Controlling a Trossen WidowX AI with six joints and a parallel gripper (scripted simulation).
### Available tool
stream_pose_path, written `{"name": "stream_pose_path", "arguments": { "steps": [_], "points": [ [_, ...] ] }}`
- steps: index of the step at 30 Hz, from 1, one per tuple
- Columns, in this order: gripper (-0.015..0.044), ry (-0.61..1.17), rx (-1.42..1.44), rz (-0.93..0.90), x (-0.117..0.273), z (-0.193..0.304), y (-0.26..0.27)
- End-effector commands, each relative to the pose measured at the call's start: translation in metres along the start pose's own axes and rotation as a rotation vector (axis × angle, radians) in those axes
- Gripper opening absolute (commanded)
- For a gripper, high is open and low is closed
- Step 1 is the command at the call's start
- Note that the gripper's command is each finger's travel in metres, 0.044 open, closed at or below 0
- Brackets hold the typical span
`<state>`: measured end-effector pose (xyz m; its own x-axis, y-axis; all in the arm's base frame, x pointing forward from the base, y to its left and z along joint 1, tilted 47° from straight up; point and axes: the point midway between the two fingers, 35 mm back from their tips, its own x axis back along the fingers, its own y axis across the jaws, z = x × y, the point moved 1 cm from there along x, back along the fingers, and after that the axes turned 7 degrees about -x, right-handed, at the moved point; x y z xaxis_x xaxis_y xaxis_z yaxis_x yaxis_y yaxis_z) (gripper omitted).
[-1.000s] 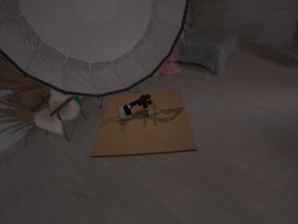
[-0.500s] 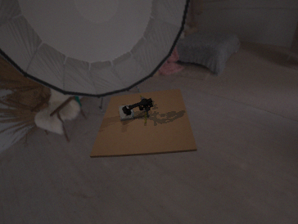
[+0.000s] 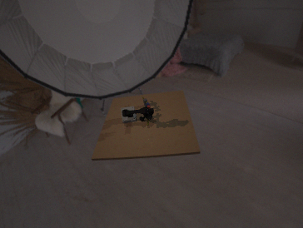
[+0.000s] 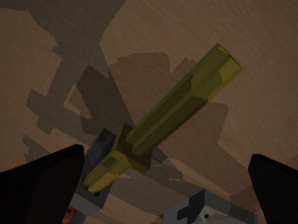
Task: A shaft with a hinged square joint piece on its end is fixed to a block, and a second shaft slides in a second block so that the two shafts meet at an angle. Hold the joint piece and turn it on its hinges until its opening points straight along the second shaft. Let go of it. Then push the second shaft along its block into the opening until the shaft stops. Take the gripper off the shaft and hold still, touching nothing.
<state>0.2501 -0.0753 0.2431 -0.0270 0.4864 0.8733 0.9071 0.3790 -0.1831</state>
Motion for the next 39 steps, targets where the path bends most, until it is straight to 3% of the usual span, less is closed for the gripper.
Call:
{"name": "stream_pose_path", "arguments": {
  "steps": [1, 24, 39],
  "points": [
    [0.044, -0.005, 0.035, 0.009, 0.003, -0.004, -0.004],
    [0.044, -0.323, -0.572, -0.056, -0.06, -0.01, -0.011],
    [0.044, -0.332, -0.593, -0.06, -0.073, -0.014, -0.012]
  ]
}}
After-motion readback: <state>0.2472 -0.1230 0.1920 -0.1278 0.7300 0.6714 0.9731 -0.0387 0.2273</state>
